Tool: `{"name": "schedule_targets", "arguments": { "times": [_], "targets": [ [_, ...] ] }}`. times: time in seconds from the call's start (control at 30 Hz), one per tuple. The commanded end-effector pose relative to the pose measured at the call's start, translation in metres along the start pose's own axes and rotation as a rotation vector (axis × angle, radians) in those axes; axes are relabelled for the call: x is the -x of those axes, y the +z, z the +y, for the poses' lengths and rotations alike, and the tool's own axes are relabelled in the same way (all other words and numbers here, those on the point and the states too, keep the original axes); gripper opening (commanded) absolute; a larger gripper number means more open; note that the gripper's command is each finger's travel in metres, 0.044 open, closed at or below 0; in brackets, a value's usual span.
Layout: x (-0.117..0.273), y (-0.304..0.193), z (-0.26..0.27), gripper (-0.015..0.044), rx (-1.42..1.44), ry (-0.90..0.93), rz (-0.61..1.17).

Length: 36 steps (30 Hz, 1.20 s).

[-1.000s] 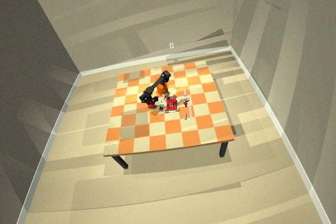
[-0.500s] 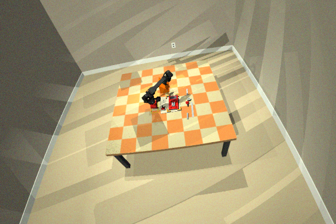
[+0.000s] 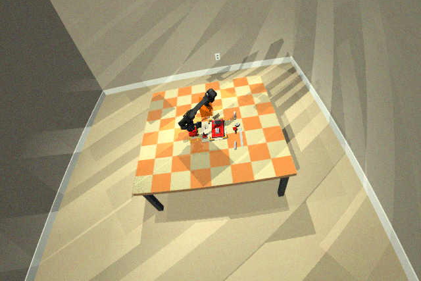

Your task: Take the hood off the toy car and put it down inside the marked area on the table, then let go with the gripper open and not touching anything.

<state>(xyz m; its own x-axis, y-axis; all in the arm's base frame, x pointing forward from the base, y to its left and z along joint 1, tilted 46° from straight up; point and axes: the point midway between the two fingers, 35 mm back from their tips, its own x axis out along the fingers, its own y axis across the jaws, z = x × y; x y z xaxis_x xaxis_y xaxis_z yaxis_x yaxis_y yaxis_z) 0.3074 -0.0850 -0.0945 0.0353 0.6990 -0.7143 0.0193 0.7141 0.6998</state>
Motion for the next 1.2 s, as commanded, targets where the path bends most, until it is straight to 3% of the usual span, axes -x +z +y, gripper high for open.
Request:
{"name": "schedule_targets", "arguments": {
  "times": [0.0,1.1,1.17],
  "targets": [
    [-0.002,0.0,0.001,0.0,-0.006,0.005,-0.003],
    [-0.018,0.0,0.001,0.0,-0.006,0.005,-0.003],
    [-0.017,0.0,0.0,0.0053,0.0,0.001,0.0]
  ]
}}
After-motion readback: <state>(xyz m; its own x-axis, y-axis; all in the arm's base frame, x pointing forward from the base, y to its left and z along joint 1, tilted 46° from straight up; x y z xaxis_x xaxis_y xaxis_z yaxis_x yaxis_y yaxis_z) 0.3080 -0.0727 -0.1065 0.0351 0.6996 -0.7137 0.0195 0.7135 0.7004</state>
